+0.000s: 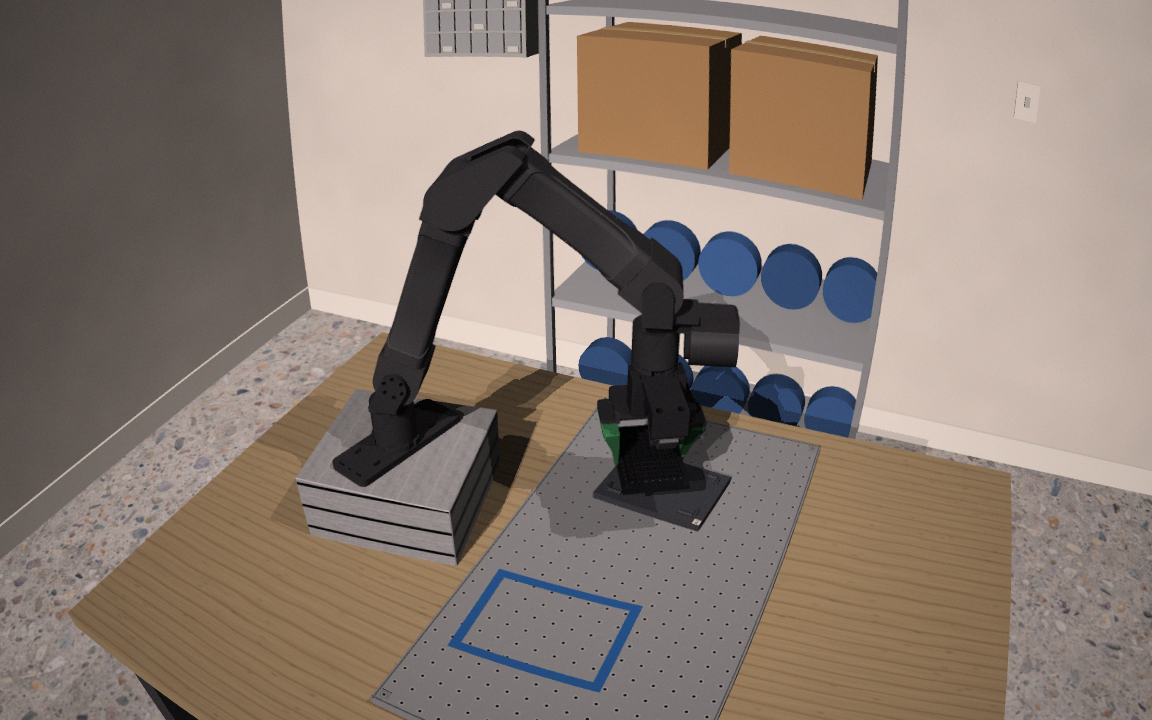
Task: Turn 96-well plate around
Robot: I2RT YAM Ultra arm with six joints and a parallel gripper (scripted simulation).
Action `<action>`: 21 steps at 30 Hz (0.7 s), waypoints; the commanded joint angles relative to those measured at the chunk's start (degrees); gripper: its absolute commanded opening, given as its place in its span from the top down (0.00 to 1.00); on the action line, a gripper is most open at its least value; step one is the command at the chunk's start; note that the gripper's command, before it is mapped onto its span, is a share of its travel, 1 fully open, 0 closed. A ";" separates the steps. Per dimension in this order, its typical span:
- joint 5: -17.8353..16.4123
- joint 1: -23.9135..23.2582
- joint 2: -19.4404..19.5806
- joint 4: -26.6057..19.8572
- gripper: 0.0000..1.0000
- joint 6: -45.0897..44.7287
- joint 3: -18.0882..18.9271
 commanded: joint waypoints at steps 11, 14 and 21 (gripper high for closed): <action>0.54 6.19 3.24 -2.23 1.00 7.15 6.71; 0.56 6.64 3.59 -2.43 1.00 7.60 7.25; 0.57 7.07 3.93 -2.63 1.00 8.04 7.80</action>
